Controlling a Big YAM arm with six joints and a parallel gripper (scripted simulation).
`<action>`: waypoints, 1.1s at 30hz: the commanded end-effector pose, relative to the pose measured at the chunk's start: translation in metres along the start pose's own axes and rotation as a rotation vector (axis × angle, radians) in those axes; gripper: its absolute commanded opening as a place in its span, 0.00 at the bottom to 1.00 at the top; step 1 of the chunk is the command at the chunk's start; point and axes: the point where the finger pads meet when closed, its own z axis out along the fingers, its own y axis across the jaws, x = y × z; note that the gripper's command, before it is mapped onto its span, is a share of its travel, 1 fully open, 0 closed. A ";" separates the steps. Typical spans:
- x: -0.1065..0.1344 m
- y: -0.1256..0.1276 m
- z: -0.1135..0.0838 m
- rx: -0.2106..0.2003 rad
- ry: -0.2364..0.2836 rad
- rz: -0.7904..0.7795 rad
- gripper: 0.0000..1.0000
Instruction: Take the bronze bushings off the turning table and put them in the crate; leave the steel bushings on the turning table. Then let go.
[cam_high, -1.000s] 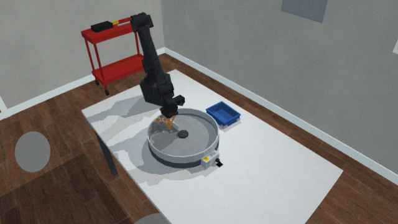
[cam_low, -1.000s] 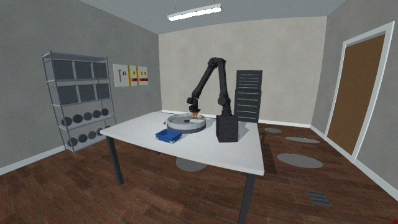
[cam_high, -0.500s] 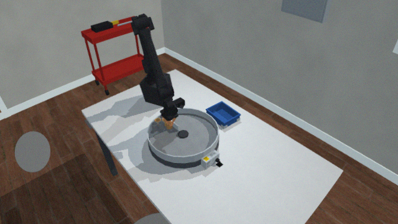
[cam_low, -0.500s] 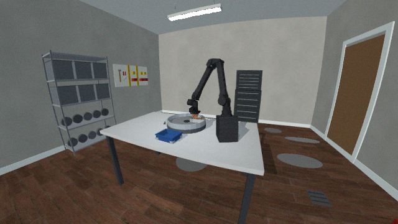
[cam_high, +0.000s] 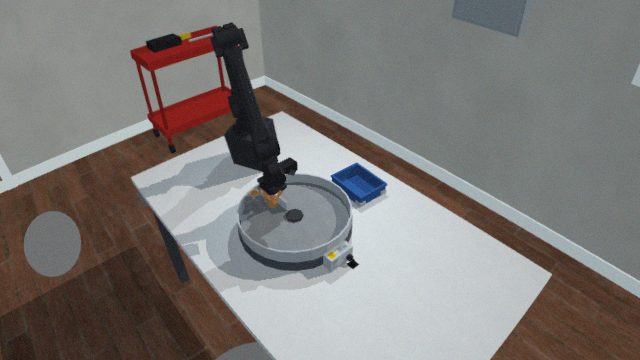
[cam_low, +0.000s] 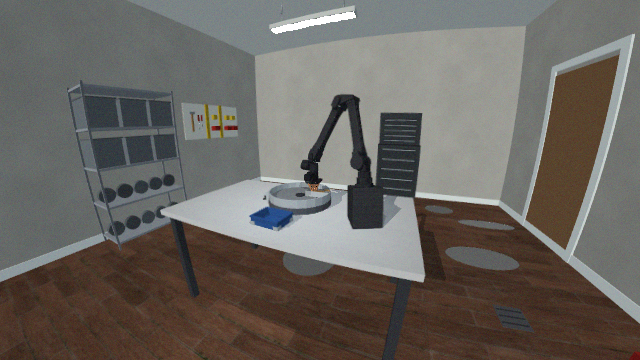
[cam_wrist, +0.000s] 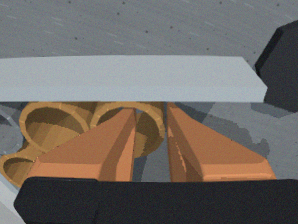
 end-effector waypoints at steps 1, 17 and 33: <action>0.008 -0.013 -0.009 0.036 0.009 0.000 0.19; 0.008 -0.013 -0.009 0.036 0.009 0.000 0.19; 0.001 0.002 -0.003 -0.002 -0.004 -0.006 0.00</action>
